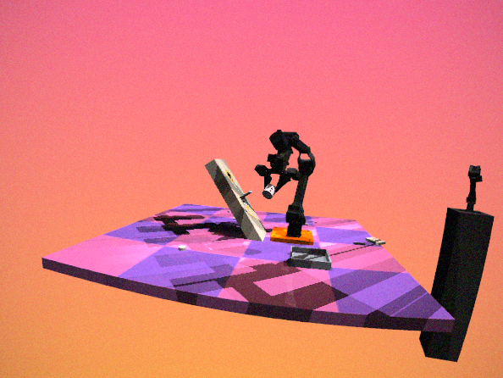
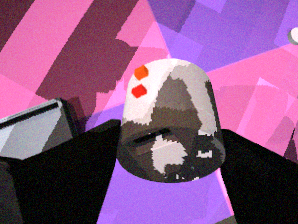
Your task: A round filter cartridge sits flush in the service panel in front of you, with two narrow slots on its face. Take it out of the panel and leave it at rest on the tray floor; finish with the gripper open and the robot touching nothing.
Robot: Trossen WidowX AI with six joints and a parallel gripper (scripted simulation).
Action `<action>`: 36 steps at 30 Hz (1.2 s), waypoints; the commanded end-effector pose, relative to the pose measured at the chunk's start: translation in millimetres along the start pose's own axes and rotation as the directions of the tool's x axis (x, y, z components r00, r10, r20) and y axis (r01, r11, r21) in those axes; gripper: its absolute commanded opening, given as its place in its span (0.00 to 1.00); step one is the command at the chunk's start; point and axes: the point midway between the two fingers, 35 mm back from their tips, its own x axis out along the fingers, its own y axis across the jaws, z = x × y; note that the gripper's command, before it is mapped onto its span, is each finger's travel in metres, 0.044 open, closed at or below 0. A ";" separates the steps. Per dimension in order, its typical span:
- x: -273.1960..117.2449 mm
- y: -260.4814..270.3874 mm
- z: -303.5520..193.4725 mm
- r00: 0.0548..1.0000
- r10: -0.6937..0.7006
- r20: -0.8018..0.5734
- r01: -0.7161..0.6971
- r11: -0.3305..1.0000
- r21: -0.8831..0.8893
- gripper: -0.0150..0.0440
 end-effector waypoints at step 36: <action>90.3 160.6 -114.7 0.946 0.313 -0.085 -0.310 0.800 -0.513 0.25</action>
